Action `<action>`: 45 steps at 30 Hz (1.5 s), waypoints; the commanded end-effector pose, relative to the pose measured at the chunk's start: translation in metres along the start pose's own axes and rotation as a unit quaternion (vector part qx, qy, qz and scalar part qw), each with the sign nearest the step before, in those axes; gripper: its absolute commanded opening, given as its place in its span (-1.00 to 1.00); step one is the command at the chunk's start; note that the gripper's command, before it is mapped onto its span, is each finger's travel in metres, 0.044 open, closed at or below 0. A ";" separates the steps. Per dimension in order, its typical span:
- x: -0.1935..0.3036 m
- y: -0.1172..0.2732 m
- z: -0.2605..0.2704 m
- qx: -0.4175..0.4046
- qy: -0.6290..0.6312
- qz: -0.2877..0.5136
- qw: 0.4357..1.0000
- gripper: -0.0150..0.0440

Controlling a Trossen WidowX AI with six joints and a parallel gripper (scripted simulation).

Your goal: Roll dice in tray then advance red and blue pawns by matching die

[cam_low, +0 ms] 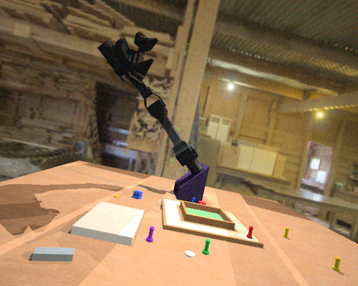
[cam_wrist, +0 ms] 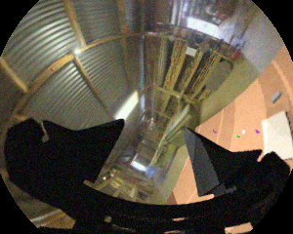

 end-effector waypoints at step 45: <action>0.447 -0.066 -0.234 0.600 0.184 0.523 0.577 0.44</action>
Point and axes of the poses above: the point midway between the two fingers, 35 mm back from their tips, its own y axis back along the fingers, its own z axis across the jaws, x = y × z, the point moved 4 cm from there along y, back along the fingers, and after that the axes turned 11 degrees about y, right-handed, at the moved point
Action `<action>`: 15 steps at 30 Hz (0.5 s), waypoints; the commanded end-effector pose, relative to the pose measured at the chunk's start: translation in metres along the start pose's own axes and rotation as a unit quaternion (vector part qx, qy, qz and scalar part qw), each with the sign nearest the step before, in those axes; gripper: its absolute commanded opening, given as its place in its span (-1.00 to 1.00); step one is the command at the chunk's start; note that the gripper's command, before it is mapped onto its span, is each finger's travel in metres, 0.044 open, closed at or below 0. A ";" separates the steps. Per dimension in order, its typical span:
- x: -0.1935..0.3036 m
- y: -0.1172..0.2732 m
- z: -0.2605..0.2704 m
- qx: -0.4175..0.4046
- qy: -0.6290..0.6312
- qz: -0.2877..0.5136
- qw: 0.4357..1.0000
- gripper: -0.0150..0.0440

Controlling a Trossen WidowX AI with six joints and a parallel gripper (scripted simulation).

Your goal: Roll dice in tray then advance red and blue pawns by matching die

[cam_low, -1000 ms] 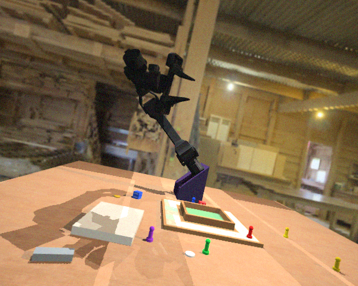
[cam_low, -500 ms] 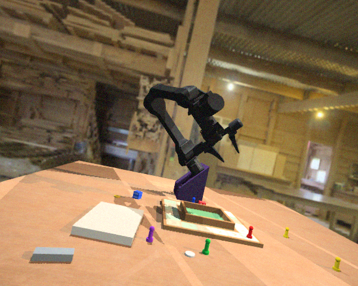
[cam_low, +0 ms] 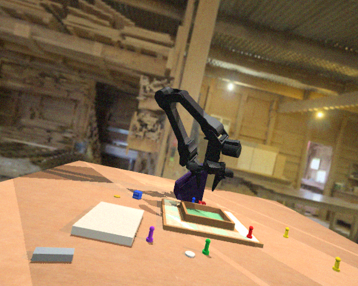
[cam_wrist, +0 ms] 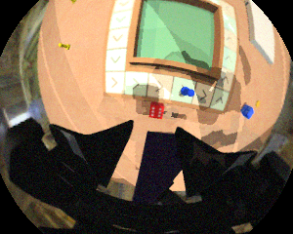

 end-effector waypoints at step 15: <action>0.002 -0.035 -0.002 0.016 0.001 -0.014 1.000 0.44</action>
Point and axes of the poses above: the point midway between the two fingers, 35 mm back from their tips, its own y axis back along the fingers, its own z axis across the jaws, x = y × z, the point moved 4 cm from there along y, back along the fingers, and after that the axes turned 11 degrees about y, right-handed, at the moved point
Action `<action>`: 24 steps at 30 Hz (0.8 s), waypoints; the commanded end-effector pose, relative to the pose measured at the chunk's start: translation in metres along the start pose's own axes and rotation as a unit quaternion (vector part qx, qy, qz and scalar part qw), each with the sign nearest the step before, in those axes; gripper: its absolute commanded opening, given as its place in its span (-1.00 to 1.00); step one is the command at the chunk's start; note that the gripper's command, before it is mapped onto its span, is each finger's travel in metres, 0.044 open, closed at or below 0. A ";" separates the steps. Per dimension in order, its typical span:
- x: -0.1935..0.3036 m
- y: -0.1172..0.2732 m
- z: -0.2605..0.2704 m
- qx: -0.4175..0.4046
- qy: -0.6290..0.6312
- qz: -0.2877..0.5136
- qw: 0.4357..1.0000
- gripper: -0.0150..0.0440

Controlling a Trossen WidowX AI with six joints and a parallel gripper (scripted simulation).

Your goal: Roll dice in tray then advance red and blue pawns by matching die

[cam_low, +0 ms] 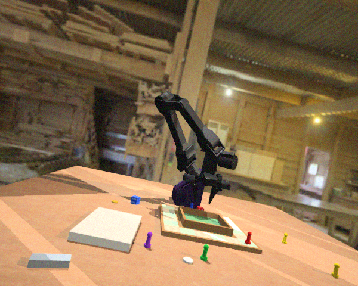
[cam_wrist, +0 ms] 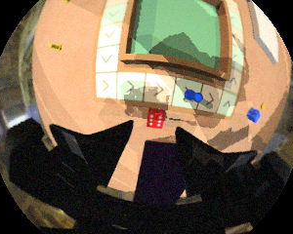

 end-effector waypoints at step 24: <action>0.002 -0.038 -0.001 0.005 0.005 0.001 1.000 0.35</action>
Point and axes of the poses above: the point midway between the two fingers, 35 mm back from their tips, its own y axis back along the fingers, its own z axis across the jaws, x = y × z, the point moved 4 cm from there along y, back along the fingers, and after that the axes turned 11 degrees about y, right-handed, at the moved point
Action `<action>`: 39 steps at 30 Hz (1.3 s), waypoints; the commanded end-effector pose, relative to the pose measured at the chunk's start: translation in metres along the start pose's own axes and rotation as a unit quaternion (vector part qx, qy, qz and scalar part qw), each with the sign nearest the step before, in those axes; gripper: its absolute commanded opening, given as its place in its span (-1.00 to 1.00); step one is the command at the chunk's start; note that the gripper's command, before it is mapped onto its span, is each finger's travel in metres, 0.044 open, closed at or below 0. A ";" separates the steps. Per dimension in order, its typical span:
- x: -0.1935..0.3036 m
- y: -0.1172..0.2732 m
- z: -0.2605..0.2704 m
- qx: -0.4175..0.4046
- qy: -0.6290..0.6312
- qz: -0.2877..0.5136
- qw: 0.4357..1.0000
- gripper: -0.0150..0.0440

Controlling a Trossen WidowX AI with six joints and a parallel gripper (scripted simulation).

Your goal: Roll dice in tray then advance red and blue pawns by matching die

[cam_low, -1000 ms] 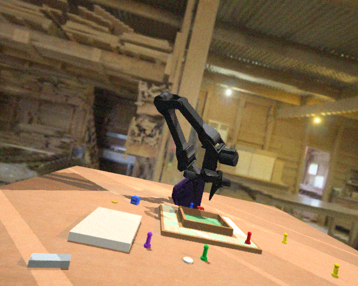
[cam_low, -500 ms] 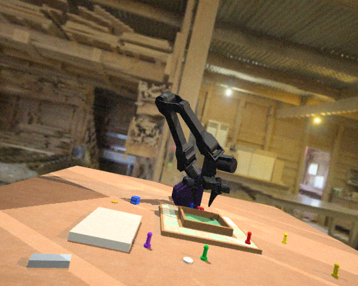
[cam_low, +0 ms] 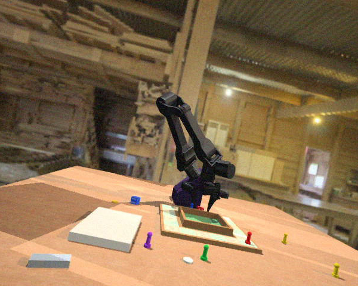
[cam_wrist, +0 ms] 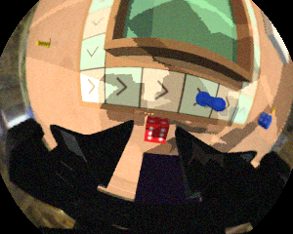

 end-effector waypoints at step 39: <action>-0.007 0.114 0.006 -0.001 0.006 0.000 1.000 -0.49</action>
Point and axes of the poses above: the point midway between the two fingers, 35 mm back from their tips, its own y axis back along the fingers, its own z axis across the jaws, x = y × z, the point moved 4 cm from there along y, back along the fingers, and after that the axes turned 11 degrees about y, right-handed, at the moved point
